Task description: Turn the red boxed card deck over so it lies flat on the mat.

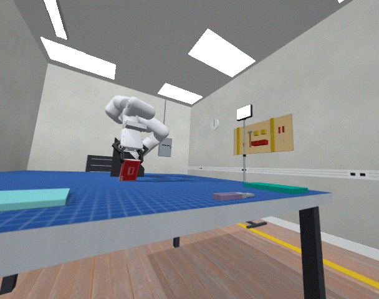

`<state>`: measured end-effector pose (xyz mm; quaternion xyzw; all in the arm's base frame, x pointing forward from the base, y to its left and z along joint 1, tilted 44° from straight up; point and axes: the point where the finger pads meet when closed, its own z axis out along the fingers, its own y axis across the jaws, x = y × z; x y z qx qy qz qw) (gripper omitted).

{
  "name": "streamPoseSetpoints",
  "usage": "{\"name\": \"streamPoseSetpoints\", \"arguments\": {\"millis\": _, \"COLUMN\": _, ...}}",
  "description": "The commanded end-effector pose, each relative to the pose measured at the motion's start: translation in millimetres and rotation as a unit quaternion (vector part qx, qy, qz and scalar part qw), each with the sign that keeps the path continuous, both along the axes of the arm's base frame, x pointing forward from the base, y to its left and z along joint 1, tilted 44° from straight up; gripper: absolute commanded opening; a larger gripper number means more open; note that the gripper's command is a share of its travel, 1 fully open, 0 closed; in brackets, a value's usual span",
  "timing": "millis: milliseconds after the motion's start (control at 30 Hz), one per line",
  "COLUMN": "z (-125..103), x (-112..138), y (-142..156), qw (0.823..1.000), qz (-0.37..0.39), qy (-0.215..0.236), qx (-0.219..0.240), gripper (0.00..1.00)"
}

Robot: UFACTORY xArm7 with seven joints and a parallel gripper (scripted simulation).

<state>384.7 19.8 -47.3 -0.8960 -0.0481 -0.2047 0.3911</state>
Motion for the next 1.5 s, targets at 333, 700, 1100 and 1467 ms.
{"name": "streamPoseSetpoints", "arguments": {"millis": 333, "z": 1, "x": -16, "y": -8, "qw": 1.000, "qz": 0.016, "qy": 0.016, "qx": -0.007, "gripper": 0.84}}
{"name": "streamPoseSetpoints", "arguments": {"millis": 700, "z": 0, "x": -28, "y": -10, "qw": 0.999, "qz": 0.025, "qy": 0.025, "qx": -0.010, "gripper": 0.84}}
{"name": "streamPoseSetpoints", "arguments": {"millis": 1100, "z": -2, "x": -42, "y": -14, "qw": 0.999, "qz": 0.034, "qy": 0.034, "qx": -0.013, "gripper": 0.84}}
{"name": "streamPoseSetpoints", "arguments": {"millis": 1467, "z": -5, "x": -56, "y": -16, "qw": 0.998, "qz": 0.043, "qy": 0.043, "qx": -0.017, "gripper": 0.84}}
